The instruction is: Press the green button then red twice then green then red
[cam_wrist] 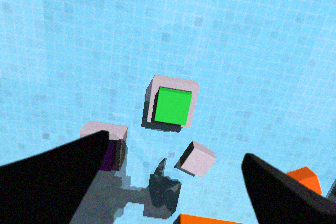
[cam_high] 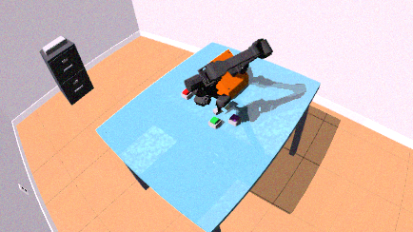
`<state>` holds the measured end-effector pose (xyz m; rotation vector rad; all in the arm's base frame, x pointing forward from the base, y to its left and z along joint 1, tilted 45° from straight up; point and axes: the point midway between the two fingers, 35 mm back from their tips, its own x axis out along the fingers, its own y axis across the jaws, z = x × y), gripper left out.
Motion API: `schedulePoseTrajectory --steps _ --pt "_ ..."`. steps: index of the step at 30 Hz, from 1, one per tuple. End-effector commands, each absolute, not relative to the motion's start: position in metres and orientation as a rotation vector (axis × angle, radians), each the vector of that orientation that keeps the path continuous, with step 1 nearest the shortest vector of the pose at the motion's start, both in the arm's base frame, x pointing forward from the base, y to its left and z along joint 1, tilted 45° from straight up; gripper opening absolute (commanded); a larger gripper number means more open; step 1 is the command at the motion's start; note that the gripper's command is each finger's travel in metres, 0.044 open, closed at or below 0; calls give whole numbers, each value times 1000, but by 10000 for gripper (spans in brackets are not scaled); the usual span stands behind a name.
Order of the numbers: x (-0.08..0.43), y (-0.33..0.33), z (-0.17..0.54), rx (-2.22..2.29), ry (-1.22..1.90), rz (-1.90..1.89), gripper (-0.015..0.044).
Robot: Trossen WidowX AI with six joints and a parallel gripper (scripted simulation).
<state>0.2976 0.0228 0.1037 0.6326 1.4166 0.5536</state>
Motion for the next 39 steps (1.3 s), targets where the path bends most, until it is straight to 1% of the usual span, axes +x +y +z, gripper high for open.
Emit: schedulePoseTrajectory --steps 1,4,11,12,39 --pt "298 47 79 641 1429 564 295" --pt "298 63 64 643 1428 567 216" --pt "298 63 64 643 1428 567 32" --pt "298 63 64 643 1428 567 20" --pt "300 84 43 643 1428 568 20"
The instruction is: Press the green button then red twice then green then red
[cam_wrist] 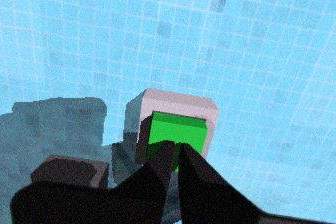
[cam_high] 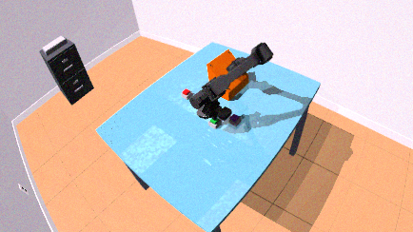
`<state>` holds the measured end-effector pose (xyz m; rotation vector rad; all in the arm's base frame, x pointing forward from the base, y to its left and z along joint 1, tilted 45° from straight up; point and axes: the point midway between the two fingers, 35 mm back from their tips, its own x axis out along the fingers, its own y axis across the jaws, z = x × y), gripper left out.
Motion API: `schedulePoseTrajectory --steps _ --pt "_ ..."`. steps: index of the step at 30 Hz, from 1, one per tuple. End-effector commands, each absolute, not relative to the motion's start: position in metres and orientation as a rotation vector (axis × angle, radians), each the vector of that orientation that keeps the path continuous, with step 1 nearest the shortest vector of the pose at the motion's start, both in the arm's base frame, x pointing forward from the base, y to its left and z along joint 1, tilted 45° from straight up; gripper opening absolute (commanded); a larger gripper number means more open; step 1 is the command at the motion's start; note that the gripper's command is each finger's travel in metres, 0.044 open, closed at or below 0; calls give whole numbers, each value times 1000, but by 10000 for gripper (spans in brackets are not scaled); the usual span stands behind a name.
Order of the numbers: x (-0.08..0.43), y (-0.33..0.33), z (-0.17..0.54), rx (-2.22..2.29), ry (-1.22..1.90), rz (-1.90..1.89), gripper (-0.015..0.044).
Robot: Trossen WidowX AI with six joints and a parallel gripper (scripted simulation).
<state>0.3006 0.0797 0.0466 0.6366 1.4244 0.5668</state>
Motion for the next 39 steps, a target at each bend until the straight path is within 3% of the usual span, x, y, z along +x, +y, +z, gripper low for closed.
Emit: schedulePoseTrajectory --steps 1,21,39 --pt "300 85 42 644 1428 568 20" --pt "300 87 40 644 1428 568 20" --pt "294 18 106 641 1431 563 20"
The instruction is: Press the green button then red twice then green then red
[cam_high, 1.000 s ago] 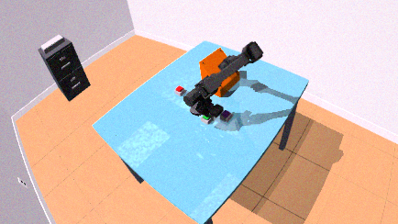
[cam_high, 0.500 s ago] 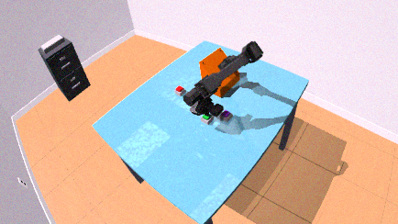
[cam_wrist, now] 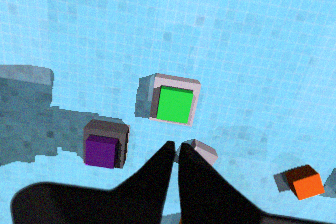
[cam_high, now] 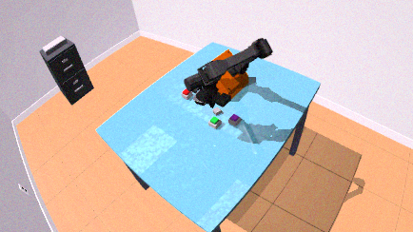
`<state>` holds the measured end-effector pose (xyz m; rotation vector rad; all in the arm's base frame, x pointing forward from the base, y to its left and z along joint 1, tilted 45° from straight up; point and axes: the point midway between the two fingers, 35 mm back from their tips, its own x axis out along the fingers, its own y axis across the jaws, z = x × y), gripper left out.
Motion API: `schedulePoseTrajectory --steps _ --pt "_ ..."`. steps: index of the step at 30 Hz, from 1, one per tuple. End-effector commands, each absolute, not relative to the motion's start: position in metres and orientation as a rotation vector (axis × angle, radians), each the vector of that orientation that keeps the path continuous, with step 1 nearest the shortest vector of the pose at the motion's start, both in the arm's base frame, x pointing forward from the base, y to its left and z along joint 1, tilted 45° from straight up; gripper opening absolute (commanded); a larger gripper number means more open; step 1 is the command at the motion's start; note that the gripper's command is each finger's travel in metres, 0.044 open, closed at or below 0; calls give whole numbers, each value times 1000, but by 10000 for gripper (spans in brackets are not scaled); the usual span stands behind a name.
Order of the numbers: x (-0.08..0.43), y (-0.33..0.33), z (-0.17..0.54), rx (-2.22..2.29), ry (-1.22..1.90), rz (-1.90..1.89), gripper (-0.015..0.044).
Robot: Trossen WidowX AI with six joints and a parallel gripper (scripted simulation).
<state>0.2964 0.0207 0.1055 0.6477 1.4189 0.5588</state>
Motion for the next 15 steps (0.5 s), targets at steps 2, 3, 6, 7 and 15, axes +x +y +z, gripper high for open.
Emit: schedulePoseTrajectory --steps 2,3,6,7,15 --pt "294 7 97 640 1438 544 20" --pt "294 -3 88 640 1446 528 20" --pt "287 -46 51 639 1474 477 20" --pt "284 -61 39 636 1477 473 20" --pt "232 -154 -58 627 1451 528 20"
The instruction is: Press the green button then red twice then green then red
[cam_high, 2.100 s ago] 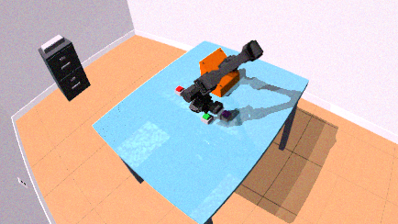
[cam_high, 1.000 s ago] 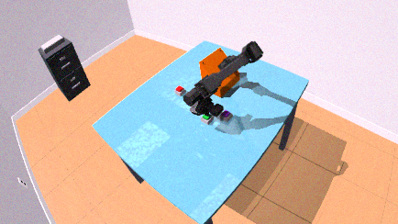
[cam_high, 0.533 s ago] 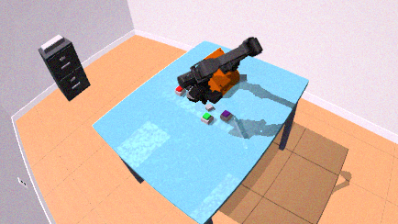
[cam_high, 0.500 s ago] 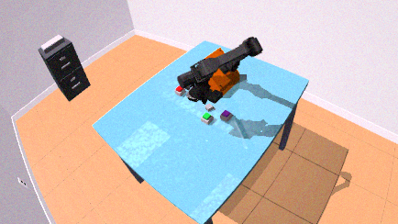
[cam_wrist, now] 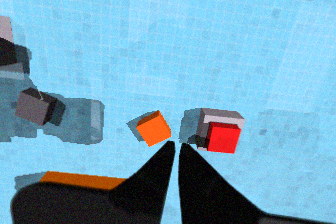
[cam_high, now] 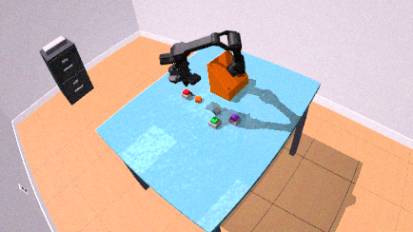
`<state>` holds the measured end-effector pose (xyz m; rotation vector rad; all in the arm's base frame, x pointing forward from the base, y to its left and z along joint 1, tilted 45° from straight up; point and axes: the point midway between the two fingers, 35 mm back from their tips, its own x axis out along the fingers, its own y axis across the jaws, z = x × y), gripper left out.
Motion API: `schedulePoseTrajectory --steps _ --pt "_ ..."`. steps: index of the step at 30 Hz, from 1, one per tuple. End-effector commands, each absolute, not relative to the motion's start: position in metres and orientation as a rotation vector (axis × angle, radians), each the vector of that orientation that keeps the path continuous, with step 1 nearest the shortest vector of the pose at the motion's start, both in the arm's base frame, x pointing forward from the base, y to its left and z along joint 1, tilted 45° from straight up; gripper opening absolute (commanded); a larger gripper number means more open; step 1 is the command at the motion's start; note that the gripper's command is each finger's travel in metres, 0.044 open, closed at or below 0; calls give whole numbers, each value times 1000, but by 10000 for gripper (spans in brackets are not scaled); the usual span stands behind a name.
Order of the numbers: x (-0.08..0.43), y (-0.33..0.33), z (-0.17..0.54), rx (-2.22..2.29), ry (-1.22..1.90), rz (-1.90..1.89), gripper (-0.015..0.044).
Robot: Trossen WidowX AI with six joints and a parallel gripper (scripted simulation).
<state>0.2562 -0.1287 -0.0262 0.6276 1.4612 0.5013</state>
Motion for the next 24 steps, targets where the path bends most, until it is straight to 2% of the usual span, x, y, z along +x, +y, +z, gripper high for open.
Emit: schedulePoseTrajectory --steps 1,9,14,24 --pt "225 -160 -66 628 1445 537 20" --pt "211 -169 -82 631 1434 554 20" --pt "215 -129 -124 632 1433 556 20" --pt "216 -121 -132 632 1433 556 20"
